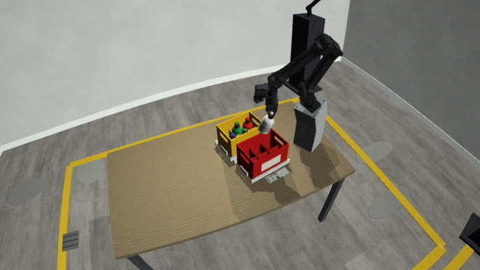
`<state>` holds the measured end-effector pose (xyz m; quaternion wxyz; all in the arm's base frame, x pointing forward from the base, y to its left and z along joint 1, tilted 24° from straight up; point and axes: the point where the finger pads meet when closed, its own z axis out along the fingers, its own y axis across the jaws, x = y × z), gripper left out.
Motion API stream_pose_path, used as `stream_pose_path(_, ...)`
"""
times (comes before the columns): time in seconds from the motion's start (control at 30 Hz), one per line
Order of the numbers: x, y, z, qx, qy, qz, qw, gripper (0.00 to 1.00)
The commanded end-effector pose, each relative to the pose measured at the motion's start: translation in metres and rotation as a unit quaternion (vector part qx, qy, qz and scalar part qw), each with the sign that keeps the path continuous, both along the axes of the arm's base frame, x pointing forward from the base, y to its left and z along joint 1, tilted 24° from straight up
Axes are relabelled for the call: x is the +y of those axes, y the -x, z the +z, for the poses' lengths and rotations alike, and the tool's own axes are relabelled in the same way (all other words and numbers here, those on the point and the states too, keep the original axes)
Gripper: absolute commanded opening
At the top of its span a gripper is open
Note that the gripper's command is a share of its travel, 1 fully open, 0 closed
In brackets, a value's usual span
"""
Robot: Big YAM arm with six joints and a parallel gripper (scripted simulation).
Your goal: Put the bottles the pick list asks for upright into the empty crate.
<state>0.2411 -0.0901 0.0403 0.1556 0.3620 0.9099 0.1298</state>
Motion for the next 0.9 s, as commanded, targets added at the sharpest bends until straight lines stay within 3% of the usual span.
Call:
stream_pose_path(0.0, -0.004, -0.010, 0.009, -0.022, 0.015, 0.000, 1.000, 0.00)
stream_pose_path(0.13, -0.003, -0.007, 0.006, -0.019, 0.014, 0.000, 1.000, 0.00)
stream_pose_path(0.17, -0.010, -0.020, 0.020, -0.031, 0.021, 0.000, 0.999, 0.00)
stream_pose_path(0.4, -0.005, -0.013, 0.005, -0.018, 0.012, 0.001, 1.000, 0.00)
stream_pose_path(0.87, -0.003, -0.009, 0.000, -0.015, 0.011, 0.001, 1.000, 0.00)
